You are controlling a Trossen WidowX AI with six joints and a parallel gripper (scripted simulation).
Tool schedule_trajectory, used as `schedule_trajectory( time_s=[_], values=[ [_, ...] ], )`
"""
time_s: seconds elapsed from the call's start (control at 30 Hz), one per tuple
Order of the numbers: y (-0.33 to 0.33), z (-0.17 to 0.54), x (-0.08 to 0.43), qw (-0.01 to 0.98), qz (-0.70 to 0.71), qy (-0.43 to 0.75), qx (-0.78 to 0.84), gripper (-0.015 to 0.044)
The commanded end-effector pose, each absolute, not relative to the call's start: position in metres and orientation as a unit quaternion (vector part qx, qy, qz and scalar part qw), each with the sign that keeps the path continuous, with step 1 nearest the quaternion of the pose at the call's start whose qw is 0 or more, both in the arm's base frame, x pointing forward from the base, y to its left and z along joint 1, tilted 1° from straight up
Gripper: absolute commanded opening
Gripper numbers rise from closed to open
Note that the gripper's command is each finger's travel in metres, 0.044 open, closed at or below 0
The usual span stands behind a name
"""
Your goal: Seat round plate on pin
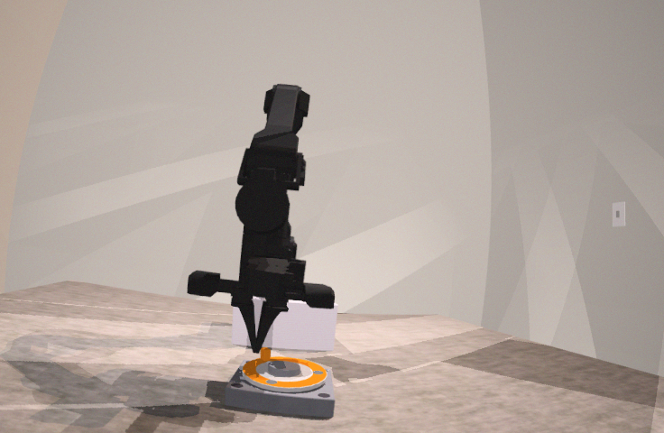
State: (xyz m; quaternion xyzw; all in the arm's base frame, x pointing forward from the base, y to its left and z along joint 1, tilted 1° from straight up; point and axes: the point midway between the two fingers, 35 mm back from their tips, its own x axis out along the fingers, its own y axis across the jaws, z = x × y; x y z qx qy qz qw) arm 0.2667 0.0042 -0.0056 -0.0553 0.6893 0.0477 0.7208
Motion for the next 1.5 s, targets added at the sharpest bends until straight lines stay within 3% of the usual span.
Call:
schedule_trajectory(
  time_s=[0.0,1.13,1.47],
  values=[
    [0.009,-0.007,0.26,0.718,0.049,0.693,-0.053,0.0],
    [0.032,-0.008,0.248,0.717,0.05,0.693,-0.052,0.0],
    [0.03,0.032,0.245,0.717,0.05,0.693,-0.052,0.0]
  ],
)
